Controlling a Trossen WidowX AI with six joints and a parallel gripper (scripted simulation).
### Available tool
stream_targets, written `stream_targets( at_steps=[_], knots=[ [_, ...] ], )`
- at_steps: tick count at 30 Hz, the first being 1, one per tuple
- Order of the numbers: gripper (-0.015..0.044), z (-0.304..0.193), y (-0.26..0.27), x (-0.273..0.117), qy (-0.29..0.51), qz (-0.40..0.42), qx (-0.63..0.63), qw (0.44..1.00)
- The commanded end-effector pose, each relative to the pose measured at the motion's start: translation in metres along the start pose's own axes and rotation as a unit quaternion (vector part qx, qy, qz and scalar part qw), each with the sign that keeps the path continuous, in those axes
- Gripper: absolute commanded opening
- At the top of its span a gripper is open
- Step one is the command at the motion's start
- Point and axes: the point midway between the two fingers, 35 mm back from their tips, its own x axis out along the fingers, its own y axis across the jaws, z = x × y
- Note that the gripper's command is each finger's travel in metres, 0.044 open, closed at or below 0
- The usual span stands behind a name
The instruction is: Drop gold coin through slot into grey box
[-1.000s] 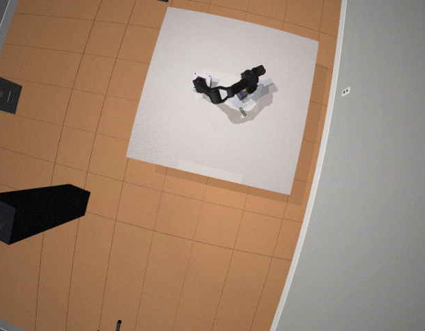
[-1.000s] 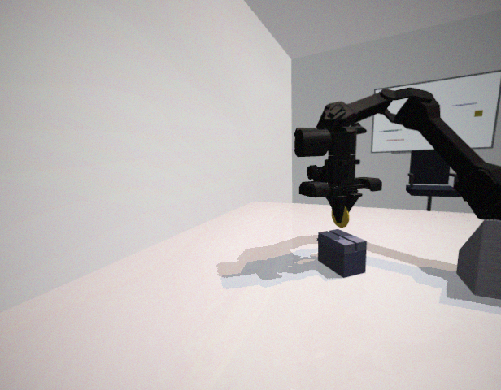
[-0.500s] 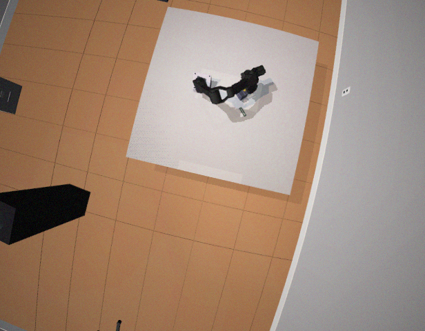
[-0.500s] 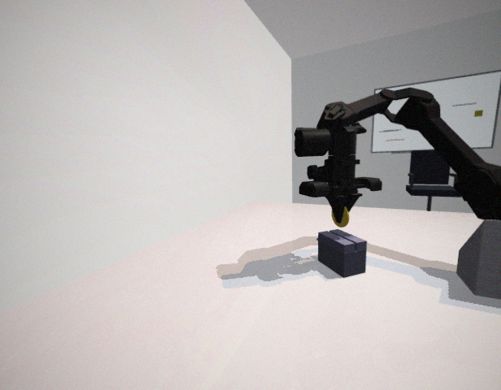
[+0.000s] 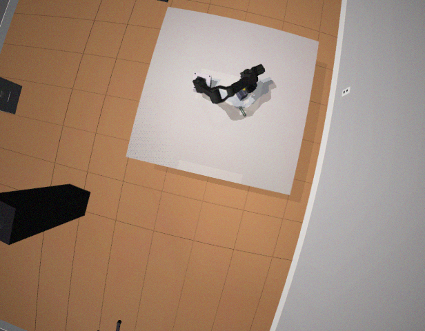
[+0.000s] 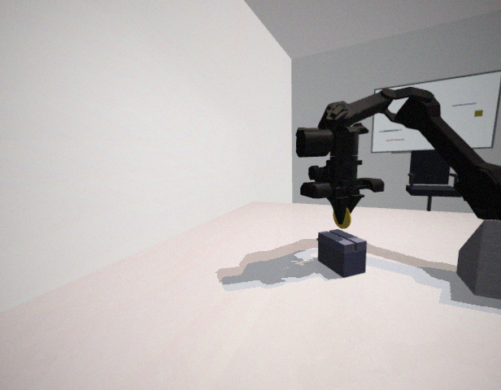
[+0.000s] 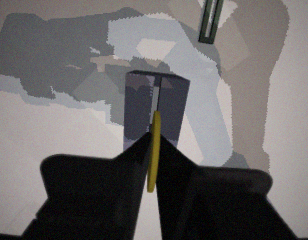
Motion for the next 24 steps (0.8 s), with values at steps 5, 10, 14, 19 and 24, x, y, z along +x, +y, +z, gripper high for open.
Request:
stream_targets(
  at_steps=[5,10,14,19,24],
  knots=[
    [0.0,0.0009,0.0002,0.0001,0.0,0.0,0.001,1.0],
    [0.0,0.0009,0.0,0.0034,0.0,0.0,0.0,1.0],
    [0.0,0.0003,-0.0012,0.0049,0.0,0.0,-0.003,1.0],
    [0.0,-0.0004,-0.0019,0.0066,0.0,0.0,-0.004,1.0],
    [0.0,-0.0001,-0.0013,0.0085,0.0,0.0,-0.003,1.0]
  ],
)
